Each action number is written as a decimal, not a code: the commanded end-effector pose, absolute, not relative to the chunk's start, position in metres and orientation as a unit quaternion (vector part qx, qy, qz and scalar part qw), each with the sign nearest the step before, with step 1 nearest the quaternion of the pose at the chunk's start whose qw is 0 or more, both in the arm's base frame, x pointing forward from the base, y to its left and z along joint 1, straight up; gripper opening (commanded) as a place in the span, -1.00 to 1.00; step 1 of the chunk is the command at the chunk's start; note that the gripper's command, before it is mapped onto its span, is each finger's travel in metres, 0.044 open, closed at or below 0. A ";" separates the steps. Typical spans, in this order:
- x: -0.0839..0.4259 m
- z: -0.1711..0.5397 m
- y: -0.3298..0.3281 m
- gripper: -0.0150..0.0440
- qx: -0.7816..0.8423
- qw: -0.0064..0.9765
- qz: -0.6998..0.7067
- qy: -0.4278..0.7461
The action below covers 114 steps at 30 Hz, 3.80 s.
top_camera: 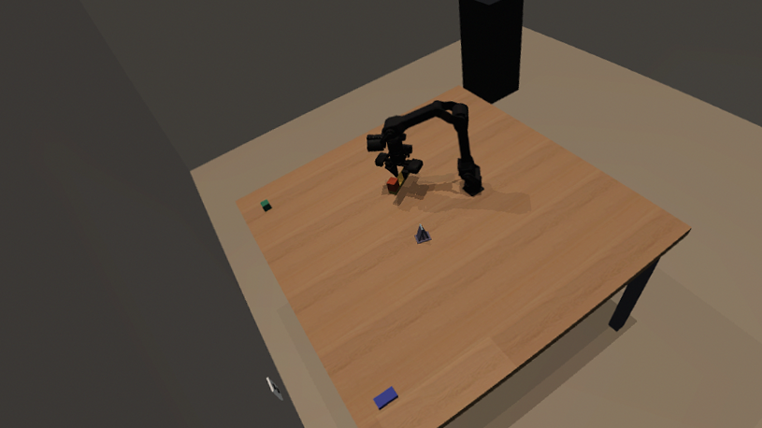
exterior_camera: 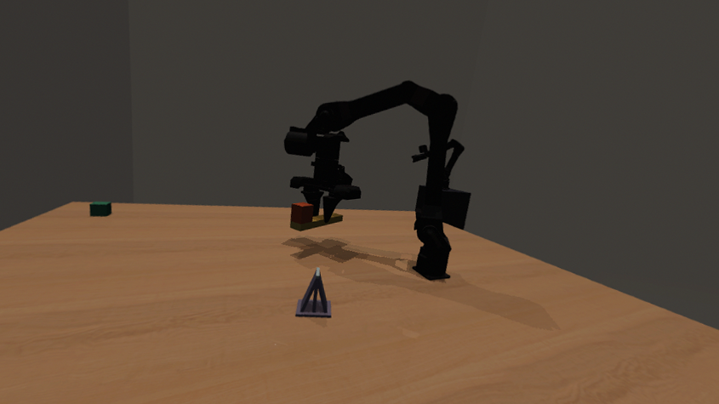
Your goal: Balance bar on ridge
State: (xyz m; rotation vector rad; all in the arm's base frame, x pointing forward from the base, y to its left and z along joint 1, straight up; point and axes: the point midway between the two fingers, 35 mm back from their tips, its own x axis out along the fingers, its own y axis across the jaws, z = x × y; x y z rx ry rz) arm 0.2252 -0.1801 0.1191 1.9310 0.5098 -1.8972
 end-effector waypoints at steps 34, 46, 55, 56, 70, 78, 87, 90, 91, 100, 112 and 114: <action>0.241 0.163 -0.151 -0.49 0.574 0.429 -0.565 0.409; 0.253 0.164 -0.134 -0.49 0.456 0.553 -0.451 0.531; 0.262 0.164 -0.121 -0.49 0.350 0.626 -0.348 0.603; 0.263 0.164 -0.120 -0.49 0.338 0.633 -0.336 0.610; 0.278 0.165 -0.099 -0.49 0.151 0.702 -0.154 0.679; 0.287 0.166 -0.086 -0.49 0.038 0.717 -0.043 0.694; 0.297 0.167 -0.069 -0.49 -0.091 0.713 0.082 0.690; 0.301 0.167 -0.063 -0.49 -0.133 0.706 0.124 0.684; 0.302 0.167 -0.061 -0.49 -0.147 0.704 0.138 0.682; 0.311 0.168 -0.041 -0.49 -0.270 0.667 0.258 0.645; 0.320 0.169 -0.011 -0.49 -0.420 0.584 0.405 0.565; 0.321 0.169 -0.005 -0.49 -0.442 0.567 0.427 0.548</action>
